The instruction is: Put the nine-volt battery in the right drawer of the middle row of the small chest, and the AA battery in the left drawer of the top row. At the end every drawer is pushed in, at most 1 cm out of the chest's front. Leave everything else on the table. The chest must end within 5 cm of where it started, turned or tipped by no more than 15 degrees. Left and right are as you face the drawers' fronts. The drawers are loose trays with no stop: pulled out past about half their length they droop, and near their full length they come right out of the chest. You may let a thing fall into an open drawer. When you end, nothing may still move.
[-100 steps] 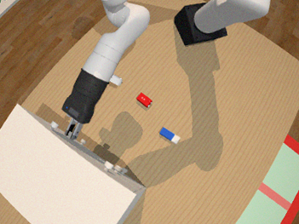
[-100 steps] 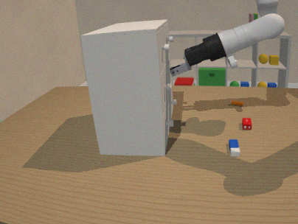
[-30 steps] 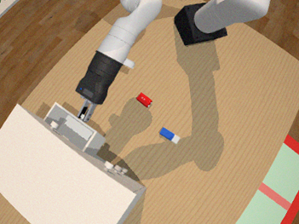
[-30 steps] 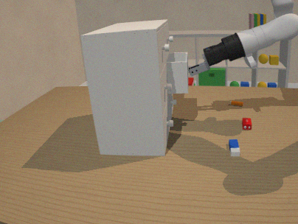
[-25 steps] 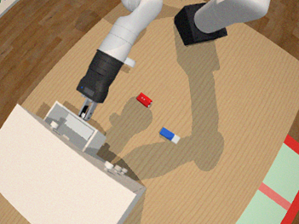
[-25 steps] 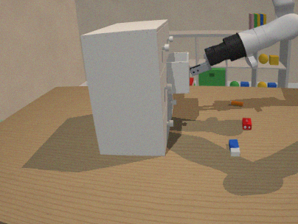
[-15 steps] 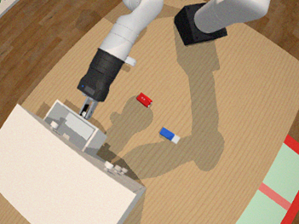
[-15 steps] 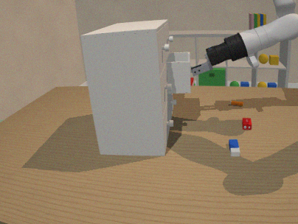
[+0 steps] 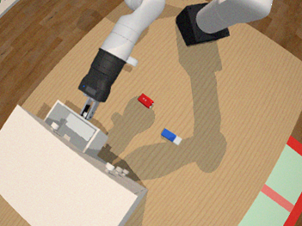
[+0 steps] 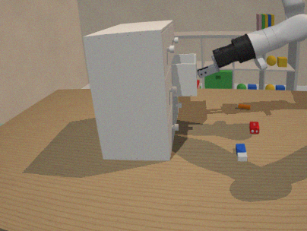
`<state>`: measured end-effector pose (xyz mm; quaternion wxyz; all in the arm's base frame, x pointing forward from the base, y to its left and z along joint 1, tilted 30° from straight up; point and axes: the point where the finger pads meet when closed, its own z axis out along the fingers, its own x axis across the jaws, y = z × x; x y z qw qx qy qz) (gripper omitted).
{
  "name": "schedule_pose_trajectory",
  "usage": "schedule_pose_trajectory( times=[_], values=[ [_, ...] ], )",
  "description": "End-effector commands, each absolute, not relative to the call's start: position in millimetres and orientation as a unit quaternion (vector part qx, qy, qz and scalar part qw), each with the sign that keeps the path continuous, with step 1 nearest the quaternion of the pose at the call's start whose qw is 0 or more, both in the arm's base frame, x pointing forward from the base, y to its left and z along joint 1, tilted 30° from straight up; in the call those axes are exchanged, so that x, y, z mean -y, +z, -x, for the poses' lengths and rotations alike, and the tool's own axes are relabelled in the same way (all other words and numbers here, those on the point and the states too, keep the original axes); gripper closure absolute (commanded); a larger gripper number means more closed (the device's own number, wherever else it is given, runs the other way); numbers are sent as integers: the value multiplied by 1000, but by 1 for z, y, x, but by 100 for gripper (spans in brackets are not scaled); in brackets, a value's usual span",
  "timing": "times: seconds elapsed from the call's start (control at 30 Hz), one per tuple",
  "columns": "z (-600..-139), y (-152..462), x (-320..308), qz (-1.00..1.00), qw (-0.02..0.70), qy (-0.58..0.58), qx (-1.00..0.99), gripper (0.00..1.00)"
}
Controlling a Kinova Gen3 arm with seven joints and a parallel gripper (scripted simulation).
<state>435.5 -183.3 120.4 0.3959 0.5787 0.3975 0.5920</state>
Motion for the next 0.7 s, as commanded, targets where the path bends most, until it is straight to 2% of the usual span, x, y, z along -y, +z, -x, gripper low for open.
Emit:
schedule_pose_trajectory(
  times=[0.0, 0.17, 0.27, 0.37, 0.4, 0.5, 0.53, 0.67],
  values=[
    [-435, 121, 184, -578, 397, 592, -397, 63],
    [-435, 121, 184, -578, 397, 592, -397, 63],
    [-435, 121, 184, -578, 397, 592, -397, 51],
    [-435, 121, 184, -578, 397, 592, -397, 51],
    [-435, 121, 184, -578, 397, 592, -397, 45],
    [-435, 121, 184, -578, 397, 592, -397, 39],
    [-435, 121, 184, -578, 397, 592, -397, 33],
    [-435, 121, 184, -578, 397, 592, -397, 33]
  ],
)
